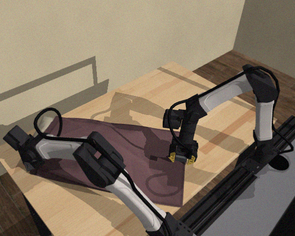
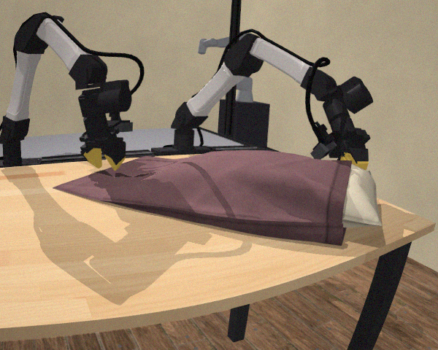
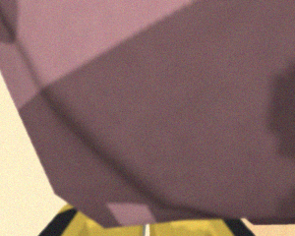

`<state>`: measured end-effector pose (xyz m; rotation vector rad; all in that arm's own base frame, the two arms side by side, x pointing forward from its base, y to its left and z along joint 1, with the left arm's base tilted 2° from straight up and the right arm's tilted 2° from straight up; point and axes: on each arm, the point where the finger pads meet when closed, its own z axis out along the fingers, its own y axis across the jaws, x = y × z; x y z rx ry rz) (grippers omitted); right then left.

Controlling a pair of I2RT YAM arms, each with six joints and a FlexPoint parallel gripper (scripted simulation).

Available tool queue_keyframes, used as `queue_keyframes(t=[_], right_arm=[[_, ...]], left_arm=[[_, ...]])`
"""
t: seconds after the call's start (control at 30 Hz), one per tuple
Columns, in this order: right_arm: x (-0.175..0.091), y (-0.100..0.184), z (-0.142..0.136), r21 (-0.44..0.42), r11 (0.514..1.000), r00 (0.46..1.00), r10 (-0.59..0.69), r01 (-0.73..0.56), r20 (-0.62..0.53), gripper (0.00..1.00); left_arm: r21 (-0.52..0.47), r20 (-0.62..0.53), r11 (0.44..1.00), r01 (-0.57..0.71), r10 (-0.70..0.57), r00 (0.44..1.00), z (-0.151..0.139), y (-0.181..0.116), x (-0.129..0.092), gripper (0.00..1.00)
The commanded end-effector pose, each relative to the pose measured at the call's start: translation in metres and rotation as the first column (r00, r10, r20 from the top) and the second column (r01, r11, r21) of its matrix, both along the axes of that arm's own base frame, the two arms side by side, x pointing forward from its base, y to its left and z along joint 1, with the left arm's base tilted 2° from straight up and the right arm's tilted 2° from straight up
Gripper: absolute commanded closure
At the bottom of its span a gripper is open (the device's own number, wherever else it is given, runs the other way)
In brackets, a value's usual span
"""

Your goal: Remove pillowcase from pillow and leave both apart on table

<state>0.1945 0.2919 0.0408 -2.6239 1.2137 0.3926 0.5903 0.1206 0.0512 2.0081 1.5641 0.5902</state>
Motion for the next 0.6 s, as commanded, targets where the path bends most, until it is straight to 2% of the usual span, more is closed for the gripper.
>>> queue_keyframes(t=[0.0,0.3,0.33,0.4,0.43,0.47,0.57], right_arm=[[-0.002,0.002,-0.004,0.022,1.0,1.0,0.015,-0.015,0.0,0.4],[0.002,0.004,-0.002,0.023,1.0,1.0,0.008,-0.008,0.01,0.4],[-0.003,0.001,-0.011,0.011,1.0,1.0,0.014,-0.014,-0.013,0.4],[0.001,0.004,-0.002,0.022,1.0,1.0,0.012,-0.012,0.002,0.4],[0.001,0.003,0.001,0.013,1.0,1.0,0.004,-0.004,0.009,0.4],[-0.006,-0.01,-0.013,-0.048,0.999,1.0,0.0,-0.001,-0.02,0.4],[-0.009,-0.016,-0.019,-0.077,0.997,0.999,-0.003,0.001,-0.032,0.4]], left_arm=[[-0.004,-0.059,1.0,0.003,-0.003,0.998,-0.016,-0.002,-0.009,1.0],[-0.004,-0.059,1.0,0.003,-0.003,0.998,-0.016,-0.002,-0.009,1.0],[-0.004,-0.059,1.0,0.003,-0.003,0.998,-0.016,-0.002,-0.009,1.0],[-0.004,-0.059,1.0,0.003,-0.003,0.998,-0.016,-0.002,-0.009,1.0],[-0.004,-0.059,1.0,0.003,-0.003,0.998,-0.016,-0.002,-0.009,1.0],[-0.004,-0.059,1.0,0.003,-0.003,0.998,-0.016,-0.002,-0.009,1.0],[-0.004,-0.059,1.0,0.003,-0.003,0.998,-0.016,-0.002,-0.009,1.0]])
